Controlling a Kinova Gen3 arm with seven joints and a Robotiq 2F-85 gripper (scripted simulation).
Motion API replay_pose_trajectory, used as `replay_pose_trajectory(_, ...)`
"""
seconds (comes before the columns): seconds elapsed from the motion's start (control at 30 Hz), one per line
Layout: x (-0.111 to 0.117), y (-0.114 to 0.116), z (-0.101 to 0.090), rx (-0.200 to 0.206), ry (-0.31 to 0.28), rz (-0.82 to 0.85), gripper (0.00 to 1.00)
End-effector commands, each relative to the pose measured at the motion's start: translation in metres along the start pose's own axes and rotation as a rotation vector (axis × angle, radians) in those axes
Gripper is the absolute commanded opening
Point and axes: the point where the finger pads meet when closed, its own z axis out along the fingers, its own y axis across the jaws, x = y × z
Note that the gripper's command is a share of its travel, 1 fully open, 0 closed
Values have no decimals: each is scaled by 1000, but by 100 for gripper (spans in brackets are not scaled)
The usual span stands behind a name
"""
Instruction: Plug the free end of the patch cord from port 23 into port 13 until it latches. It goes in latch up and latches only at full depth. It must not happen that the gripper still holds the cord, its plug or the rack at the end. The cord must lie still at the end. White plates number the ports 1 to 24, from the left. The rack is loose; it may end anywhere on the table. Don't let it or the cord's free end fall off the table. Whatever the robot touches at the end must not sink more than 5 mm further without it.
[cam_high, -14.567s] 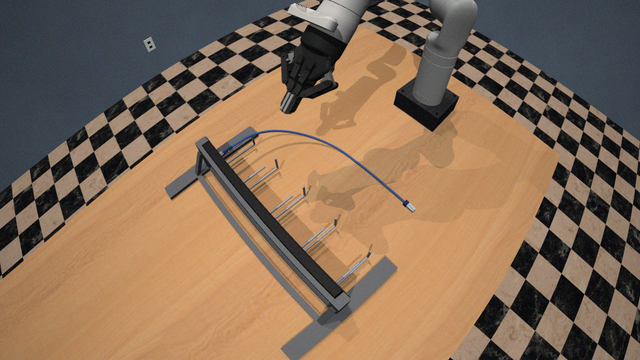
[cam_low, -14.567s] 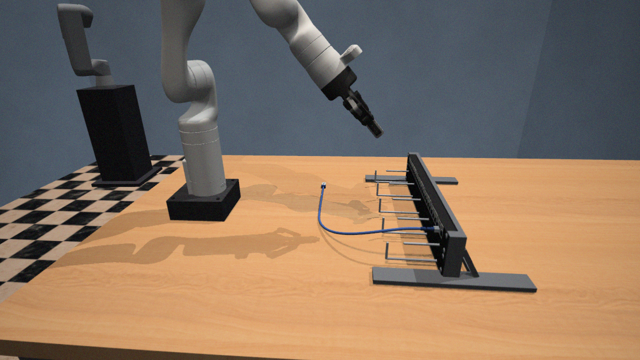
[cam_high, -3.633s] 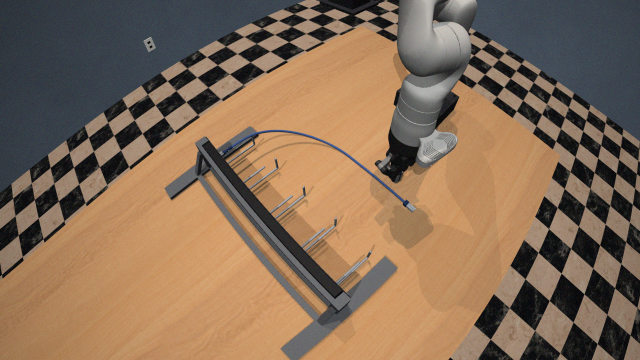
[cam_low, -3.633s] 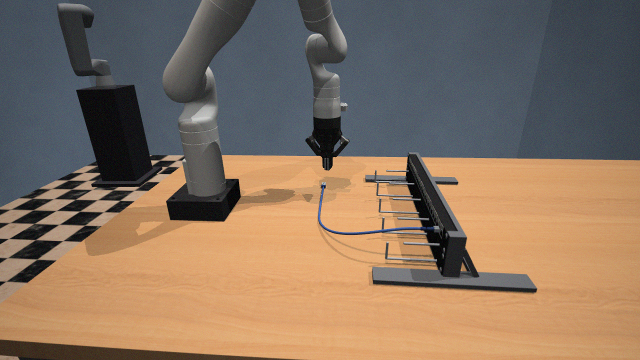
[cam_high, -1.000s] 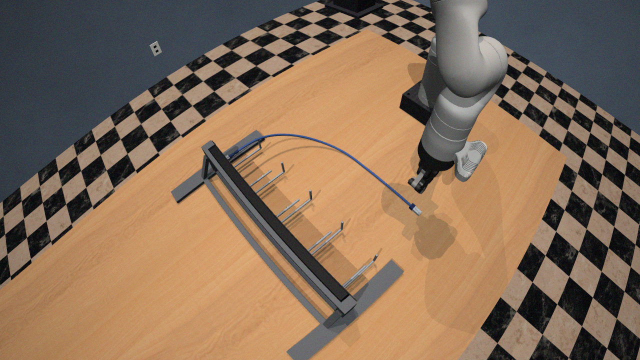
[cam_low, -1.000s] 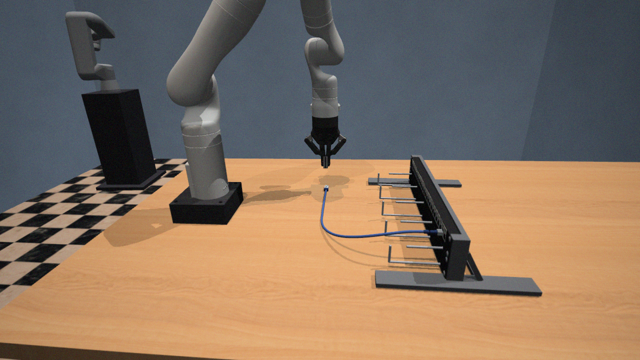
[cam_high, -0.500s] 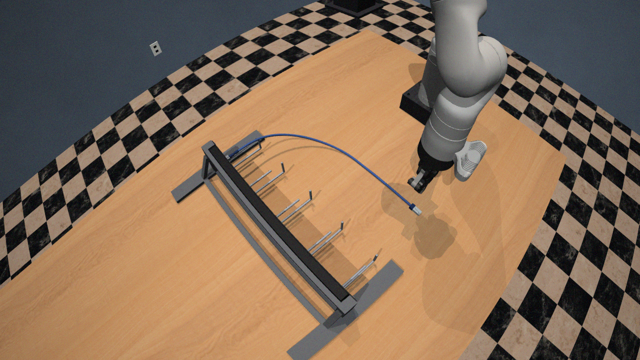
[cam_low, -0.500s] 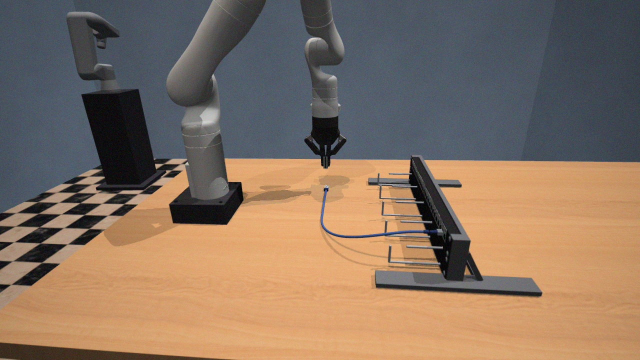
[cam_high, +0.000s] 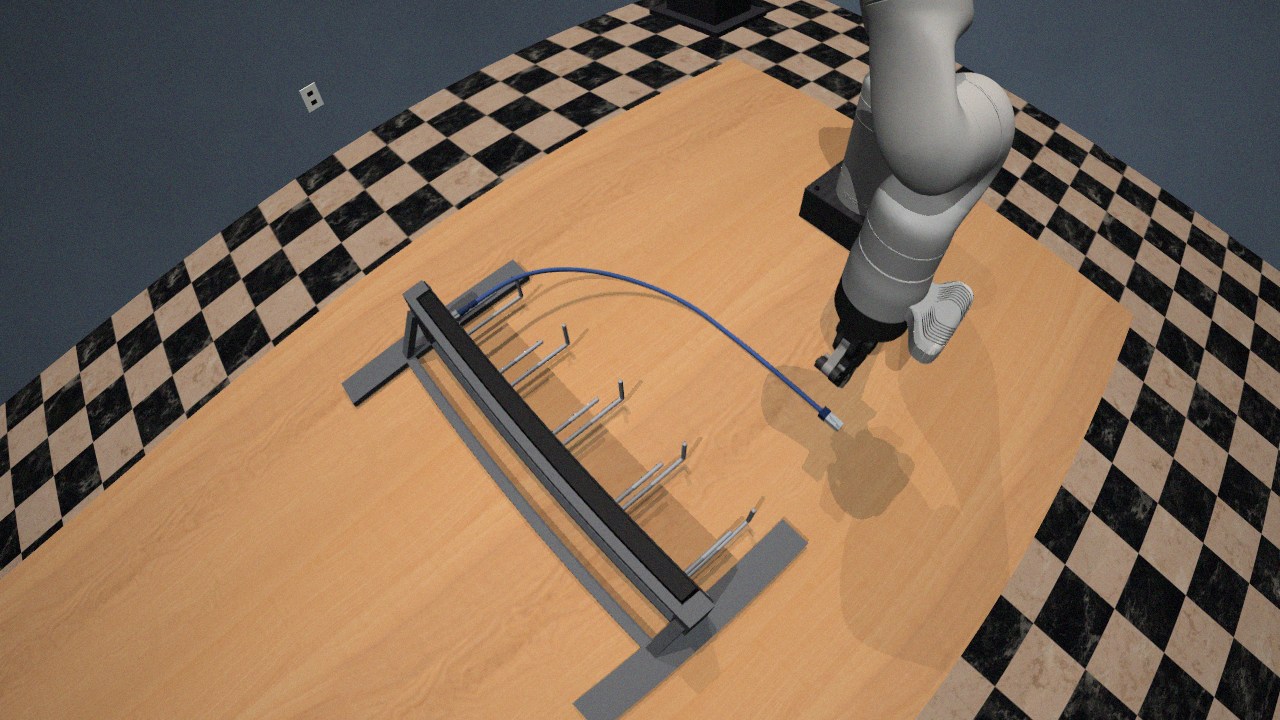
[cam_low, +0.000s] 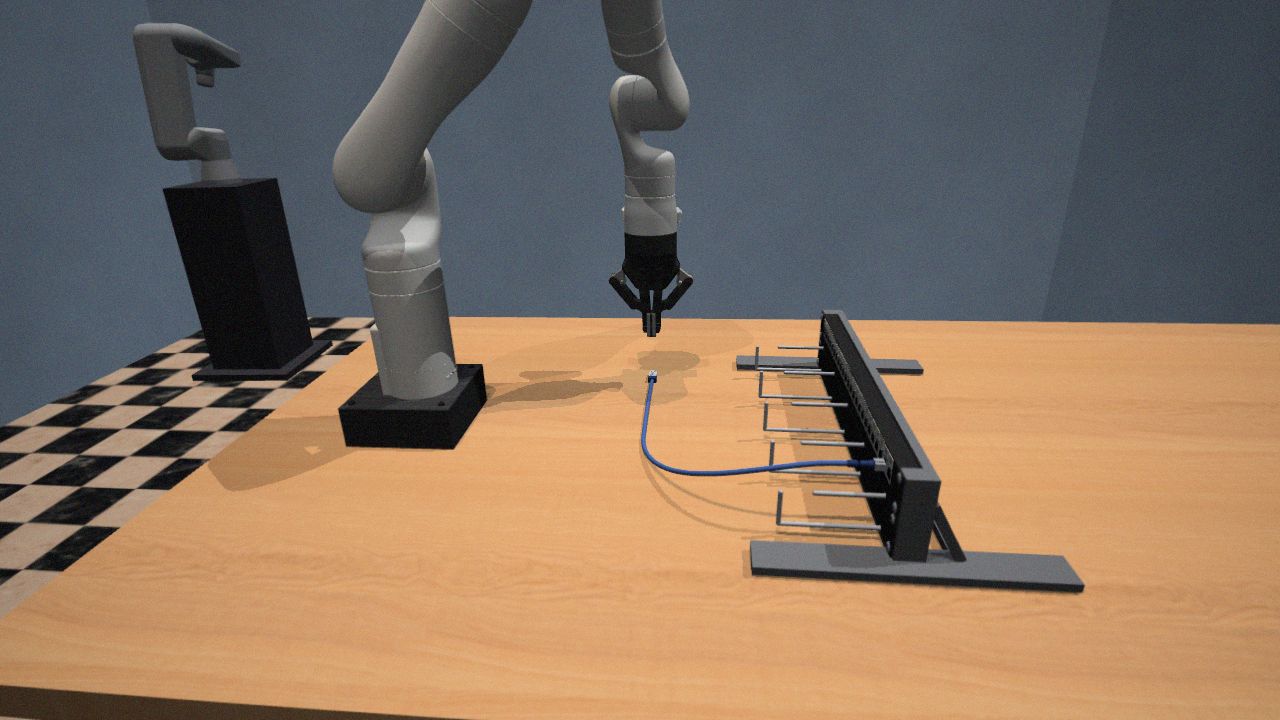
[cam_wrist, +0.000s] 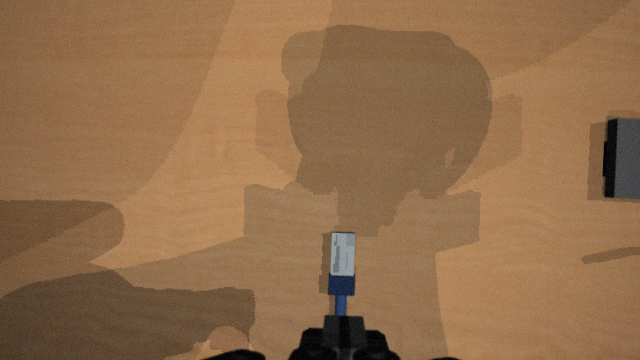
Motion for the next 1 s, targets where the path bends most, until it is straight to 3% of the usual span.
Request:
replay_pose_trajectory(0.0,5,0,0,4,1,6,0)
replay_pose_trajectory(0.97,8,-1,0,4,-1,20,0)
